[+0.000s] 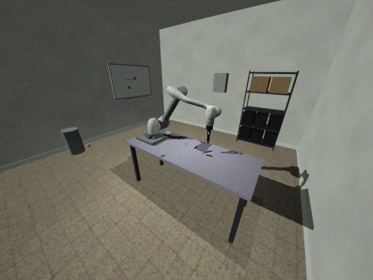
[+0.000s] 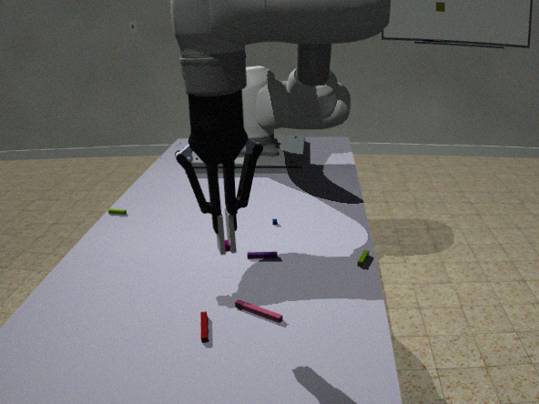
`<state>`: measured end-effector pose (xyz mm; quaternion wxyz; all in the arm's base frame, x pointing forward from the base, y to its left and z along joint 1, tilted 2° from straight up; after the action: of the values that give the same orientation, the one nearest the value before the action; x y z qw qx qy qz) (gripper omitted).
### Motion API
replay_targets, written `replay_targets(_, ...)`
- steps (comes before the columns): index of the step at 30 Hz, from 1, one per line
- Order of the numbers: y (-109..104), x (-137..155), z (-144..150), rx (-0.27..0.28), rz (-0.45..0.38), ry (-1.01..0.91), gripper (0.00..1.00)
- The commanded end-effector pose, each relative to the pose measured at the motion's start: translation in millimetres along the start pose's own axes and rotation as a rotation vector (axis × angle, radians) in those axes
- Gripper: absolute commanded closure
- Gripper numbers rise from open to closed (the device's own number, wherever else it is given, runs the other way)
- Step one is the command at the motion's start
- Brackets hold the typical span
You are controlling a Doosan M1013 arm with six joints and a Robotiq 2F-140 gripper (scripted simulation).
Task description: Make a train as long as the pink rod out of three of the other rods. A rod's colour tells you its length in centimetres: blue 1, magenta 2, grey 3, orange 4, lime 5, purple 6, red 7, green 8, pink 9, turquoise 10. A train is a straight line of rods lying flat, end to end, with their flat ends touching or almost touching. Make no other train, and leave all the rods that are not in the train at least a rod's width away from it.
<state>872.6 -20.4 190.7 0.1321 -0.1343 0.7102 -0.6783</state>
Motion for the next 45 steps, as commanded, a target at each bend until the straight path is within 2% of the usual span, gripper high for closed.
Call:
replay_targets(1,-4,31,-29,0.004,0.006,0.039,0.88)
replay_targets(8,-3,96,-81,0.003,0.006,0.110,0.88)
replay_targets(10,-3,96,-81,0.003,0.006,0.110,0.88)
replay_targets(11,-1,122,-100,0.003,0.006,0.137,0.88)
replay_targets(13,1,135,-109,0.003,0.006,0.150,0.88)
replay_targets(25,21,258,-185,0.004,0.006,0.264,0.88)
replay_targets(30,24,270,-192,0.004,0.006,0.274,0.88)
replay_targets(45,24,270,-192,0.004,0.006,0.274,0.88)
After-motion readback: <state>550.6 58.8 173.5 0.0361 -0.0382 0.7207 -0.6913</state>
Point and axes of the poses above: the point where the finger pads meet when closed, its own y axis out along the fingers, its own z axis across the jaws, x = y × z, the point moved 7 cm from there along -y, back along the fingers, and after that the axes turned 6 degrees about -y, right-handed, at the moved point
